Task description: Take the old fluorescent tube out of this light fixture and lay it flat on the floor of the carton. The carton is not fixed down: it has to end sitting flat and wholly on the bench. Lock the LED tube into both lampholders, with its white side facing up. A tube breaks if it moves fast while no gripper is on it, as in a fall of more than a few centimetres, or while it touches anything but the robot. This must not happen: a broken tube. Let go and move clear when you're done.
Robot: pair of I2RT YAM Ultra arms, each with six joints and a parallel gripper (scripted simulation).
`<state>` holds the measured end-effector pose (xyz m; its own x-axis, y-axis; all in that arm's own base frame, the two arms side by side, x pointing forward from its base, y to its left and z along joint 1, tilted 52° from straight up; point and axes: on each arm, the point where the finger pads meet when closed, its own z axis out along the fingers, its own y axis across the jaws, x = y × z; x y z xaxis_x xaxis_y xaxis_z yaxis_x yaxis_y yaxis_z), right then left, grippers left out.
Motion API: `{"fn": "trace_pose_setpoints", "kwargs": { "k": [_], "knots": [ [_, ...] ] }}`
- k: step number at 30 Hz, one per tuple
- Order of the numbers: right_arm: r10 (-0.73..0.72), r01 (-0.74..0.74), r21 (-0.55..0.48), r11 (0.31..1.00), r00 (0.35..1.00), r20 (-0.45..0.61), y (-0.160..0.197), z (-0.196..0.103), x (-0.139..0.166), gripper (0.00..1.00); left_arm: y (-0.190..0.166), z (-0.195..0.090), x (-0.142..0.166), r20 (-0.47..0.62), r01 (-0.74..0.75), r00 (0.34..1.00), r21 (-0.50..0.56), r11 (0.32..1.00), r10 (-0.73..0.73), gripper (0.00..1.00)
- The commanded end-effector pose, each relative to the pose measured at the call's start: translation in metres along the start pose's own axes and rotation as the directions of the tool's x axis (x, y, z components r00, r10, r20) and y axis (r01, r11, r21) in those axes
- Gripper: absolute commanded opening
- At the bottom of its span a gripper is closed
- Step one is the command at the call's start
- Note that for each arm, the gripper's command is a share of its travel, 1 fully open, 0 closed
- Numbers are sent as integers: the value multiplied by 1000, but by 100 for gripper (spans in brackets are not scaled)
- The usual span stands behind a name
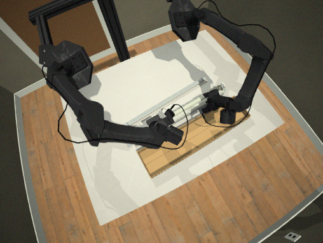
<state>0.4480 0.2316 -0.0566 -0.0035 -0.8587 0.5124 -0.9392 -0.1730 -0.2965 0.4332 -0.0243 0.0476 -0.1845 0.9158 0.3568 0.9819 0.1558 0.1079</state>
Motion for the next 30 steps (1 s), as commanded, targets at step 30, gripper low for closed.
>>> {"fn": "trace_pose_setpoints", "kwargs": {
  "k": [30],
  "knots": [
    [-5,5,1,1000,1000,14,3,-65,-7,49,-6,-65,-6,17,-10,1000,-3,1000,10,49]
  ]
}}
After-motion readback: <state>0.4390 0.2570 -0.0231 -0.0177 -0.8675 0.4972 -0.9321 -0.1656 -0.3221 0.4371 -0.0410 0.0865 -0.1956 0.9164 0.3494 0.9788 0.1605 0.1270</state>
